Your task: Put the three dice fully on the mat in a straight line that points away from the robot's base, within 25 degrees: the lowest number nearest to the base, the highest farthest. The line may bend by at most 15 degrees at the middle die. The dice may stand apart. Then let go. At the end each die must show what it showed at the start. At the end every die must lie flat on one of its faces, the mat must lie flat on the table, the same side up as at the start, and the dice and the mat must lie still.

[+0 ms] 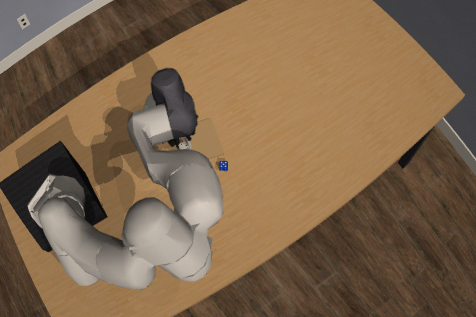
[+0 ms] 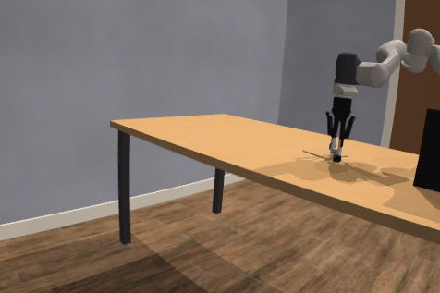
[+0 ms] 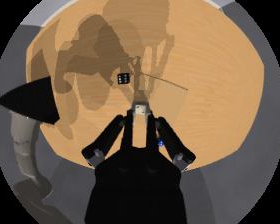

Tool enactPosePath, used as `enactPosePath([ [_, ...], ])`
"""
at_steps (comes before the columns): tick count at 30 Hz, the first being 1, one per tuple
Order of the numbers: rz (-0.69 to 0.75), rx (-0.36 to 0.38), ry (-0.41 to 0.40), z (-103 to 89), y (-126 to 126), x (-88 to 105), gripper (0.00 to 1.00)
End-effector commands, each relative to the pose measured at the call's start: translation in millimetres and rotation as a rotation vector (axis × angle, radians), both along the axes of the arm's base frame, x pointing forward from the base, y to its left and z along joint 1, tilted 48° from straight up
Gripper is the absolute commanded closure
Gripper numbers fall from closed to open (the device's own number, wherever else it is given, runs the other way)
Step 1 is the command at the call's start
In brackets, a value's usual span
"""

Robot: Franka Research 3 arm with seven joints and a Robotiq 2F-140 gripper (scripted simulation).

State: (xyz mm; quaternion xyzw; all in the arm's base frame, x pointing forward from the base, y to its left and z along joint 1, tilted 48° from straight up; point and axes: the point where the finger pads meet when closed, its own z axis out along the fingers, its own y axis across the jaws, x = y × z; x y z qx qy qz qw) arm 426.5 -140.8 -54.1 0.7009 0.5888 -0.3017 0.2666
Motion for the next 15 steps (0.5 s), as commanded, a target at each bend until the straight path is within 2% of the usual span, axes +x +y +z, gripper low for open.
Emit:
enactPosePath([
  [1, -0.003, -0.001, -0.004, -0.9, -0.1, 0.2, 0.87],
  [15, -0.003, -0.001, -0.004, -2.7, -2.0, -0.1, 0.87],
])
